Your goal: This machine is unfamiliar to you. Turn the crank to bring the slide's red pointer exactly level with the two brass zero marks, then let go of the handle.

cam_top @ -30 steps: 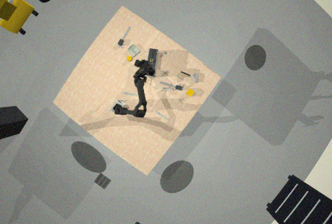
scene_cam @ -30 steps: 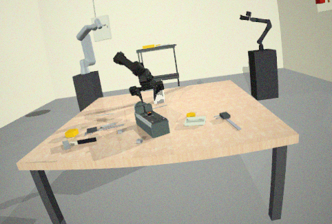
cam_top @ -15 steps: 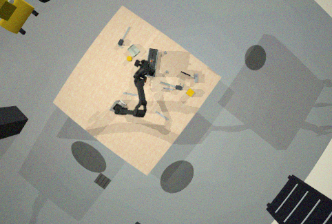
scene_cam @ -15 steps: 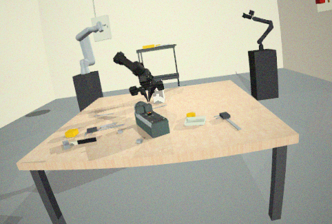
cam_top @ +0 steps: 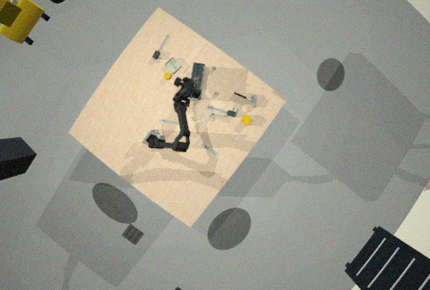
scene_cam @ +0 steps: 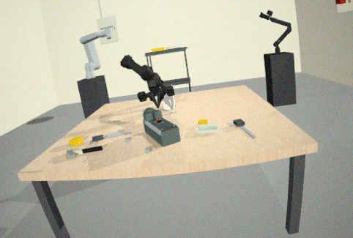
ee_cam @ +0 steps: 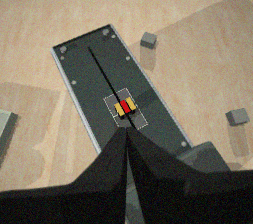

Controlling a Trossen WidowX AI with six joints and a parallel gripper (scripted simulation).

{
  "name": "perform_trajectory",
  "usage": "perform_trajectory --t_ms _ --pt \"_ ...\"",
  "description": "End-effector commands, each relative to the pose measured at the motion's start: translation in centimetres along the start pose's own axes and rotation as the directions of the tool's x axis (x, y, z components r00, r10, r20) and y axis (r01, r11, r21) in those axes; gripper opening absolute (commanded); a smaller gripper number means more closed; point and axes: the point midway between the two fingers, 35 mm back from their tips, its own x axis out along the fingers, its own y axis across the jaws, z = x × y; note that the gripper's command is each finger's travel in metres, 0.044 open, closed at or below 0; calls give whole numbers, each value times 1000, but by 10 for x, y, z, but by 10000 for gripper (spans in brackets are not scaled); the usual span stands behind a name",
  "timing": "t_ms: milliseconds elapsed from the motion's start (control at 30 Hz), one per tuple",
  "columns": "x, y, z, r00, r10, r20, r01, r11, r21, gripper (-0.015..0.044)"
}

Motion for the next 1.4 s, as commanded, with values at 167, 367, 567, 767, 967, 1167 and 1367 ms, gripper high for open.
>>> perform_trajectory --t_ms 167,367,567,767,967,1167,1367 --pt "0 0 0 1000 0 0 0 1000 0 184" --pt "0 0 0 1000 0 0 0 1000 0 341" --pt "0 0 0 1000 0 0 0 1000 0 414" --pt "0 0 0 1000 0 0 0 1000 0 256" --pt "0 0 0 1000 0 0 0 1000 0 99" --pt "0 0 0 1000 0 0 0 1000 0 0" --pt "0 0 0 1000 0 0 0 1000 0 0"
